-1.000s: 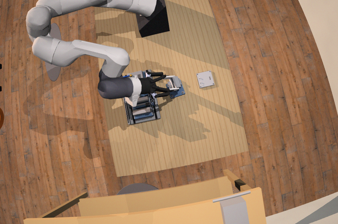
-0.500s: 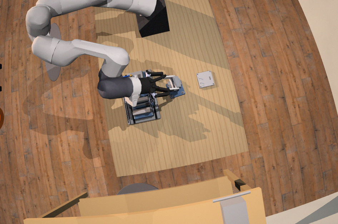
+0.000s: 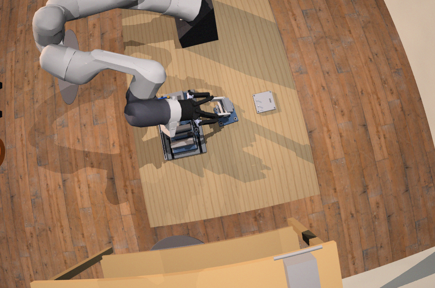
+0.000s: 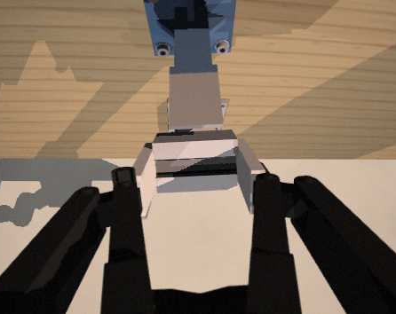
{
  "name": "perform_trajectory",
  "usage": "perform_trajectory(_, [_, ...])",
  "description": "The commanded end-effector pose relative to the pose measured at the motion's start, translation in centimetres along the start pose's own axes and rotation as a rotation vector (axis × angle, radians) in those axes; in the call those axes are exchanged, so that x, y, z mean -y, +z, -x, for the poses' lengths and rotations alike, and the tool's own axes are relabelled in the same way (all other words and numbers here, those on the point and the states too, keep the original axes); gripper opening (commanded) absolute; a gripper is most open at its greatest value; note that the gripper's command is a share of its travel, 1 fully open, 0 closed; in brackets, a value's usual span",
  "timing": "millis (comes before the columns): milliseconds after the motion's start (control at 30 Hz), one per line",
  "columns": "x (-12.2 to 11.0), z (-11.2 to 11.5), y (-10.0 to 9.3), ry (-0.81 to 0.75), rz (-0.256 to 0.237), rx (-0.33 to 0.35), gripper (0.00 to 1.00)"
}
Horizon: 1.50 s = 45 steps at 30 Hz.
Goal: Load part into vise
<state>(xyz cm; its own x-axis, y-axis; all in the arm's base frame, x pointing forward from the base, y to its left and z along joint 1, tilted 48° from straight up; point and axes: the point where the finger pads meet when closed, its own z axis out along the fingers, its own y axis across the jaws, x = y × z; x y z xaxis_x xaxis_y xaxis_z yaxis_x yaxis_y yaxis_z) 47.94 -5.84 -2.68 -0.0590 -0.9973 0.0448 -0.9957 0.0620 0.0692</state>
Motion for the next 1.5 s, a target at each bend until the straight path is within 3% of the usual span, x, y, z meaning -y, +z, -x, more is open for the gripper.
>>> perform_trajectory(0, [-0.17,0.31,-0.09,-0.001,0.004,0.002,0.00])
perform_trajectory(1467, [-0.17,1.30,-1.08,-0.001,0.004,0.002,0.00])
